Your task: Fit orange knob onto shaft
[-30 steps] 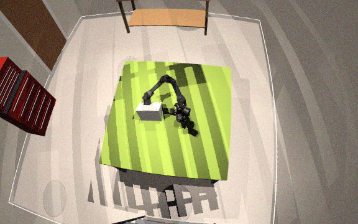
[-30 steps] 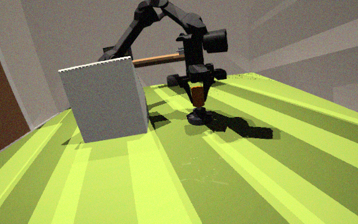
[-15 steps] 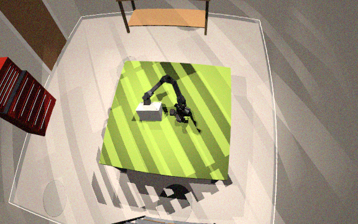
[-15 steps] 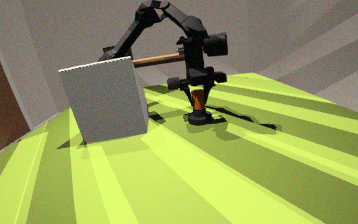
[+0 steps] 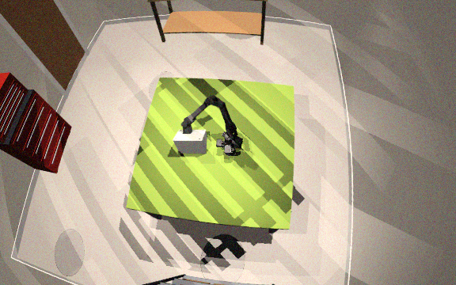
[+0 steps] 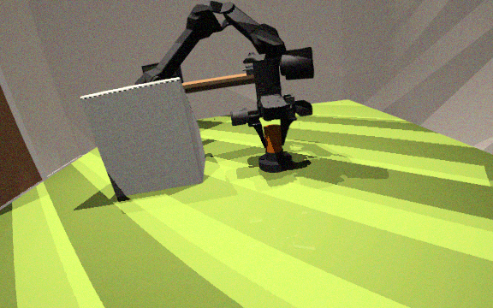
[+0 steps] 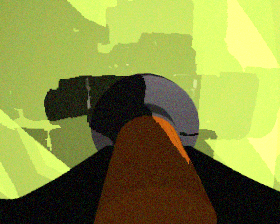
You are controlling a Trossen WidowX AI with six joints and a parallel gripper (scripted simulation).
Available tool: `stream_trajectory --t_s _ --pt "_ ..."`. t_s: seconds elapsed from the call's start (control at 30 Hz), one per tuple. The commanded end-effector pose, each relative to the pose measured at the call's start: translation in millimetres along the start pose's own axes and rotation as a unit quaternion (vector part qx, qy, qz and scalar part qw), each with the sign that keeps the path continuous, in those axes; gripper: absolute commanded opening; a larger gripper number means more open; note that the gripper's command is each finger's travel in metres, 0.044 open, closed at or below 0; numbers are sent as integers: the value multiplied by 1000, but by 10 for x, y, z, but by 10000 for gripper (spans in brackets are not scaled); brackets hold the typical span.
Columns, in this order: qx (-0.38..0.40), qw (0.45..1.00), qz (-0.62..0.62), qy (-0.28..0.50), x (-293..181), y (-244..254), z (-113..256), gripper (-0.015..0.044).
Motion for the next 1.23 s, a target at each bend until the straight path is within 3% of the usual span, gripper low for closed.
stream_trajectory --t_s 0.0,0.43,0.67,0.87,1.2 --pt "0 1000 0 0 1 1 5 105" --pt "0 1000 0 0 1 1 5 440" --pt "1 1000 0 0 1 5 35 440" --pt "1 1000 0 -3 9 4 941 440" --pt "1 1000 -1 -2 20 36 973 440"
Point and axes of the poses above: the point midway between the two fingers, 35 mm back from their tips, its own z axis back along the fingers, its own y axis across the jaws, x = y × z, the point moved 10 cm from there along z, back along the fingers, and after that the axes turned 15 degrees about -z, right-handed, at the moved point
